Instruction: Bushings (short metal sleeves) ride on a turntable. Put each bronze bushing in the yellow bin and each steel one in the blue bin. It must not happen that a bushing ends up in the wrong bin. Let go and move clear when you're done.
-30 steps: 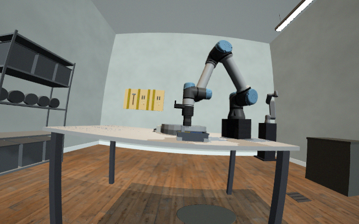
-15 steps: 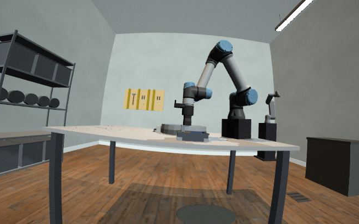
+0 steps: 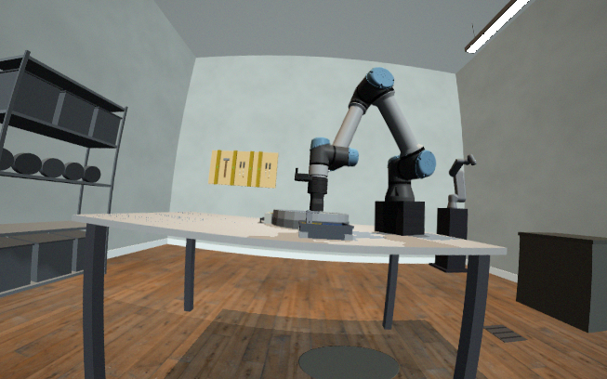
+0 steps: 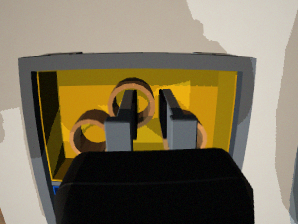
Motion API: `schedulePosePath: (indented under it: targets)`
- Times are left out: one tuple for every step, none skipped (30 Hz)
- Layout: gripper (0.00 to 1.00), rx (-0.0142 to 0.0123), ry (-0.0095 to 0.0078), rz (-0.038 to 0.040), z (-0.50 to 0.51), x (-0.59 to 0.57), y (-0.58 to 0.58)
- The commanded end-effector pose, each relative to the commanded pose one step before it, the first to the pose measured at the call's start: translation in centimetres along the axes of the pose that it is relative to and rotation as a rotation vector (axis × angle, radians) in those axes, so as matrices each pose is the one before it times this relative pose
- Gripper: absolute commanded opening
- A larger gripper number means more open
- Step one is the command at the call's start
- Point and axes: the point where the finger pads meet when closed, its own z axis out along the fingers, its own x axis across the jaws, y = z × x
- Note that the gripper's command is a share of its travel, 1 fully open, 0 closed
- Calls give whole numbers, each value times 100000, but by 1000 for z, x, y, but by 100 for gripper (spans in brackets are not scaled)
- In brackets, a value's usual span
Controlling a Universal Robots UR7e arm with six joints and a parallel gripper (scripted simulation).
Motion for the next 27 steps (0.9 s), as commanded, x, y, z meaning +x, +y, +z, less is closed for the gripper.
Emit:
schedulePosePath:
  targets:
    - [42,149,-28,-2,-117,-10,-50]
    - [42,0,0,0,0,0,0]
    - [42,0,0,0,0,0,0]
    - [42,0,0,0,0,0,0]
    - [42,0,0,0,0,0,0]
    - [42,0,0,0,0,0,0]
    - [42,0,0,0,0,0,0]
    - [42,2,0,0,-53,0,0]
    - [42,0,0,0,-61,0,0]
    - [42,0,0,0,-61,0,0]
    - [42,0,0,0,-61,0,0]
    - [42,0,0,0,-61,0,0]
    - [42,0,0,0,0,0,0]
    - [42,0,0,0,0,0,0]
    - [42,0,0,0,0,0,0]
    - [42,0,0,0,-61,0,0]
    - [42,0,0,0,-61,0,0]
    - [42,0,0,0,-61,0,0]
    - [42,0,0,0,-61,0,0]
    - [42,0,0,0,-61,0,0]
    - [42,0,0,0,0,0,0]
    - [42,0,0,0,0,0,0]
    - [42,0,0,0,0,0,0]
    - [42,0,0,0,0,0,0]
    - [42,0,0,0,0,0,0]
    - [42,0,0,0,0,0,0]
    - [42,0,0,0,0,0,0]
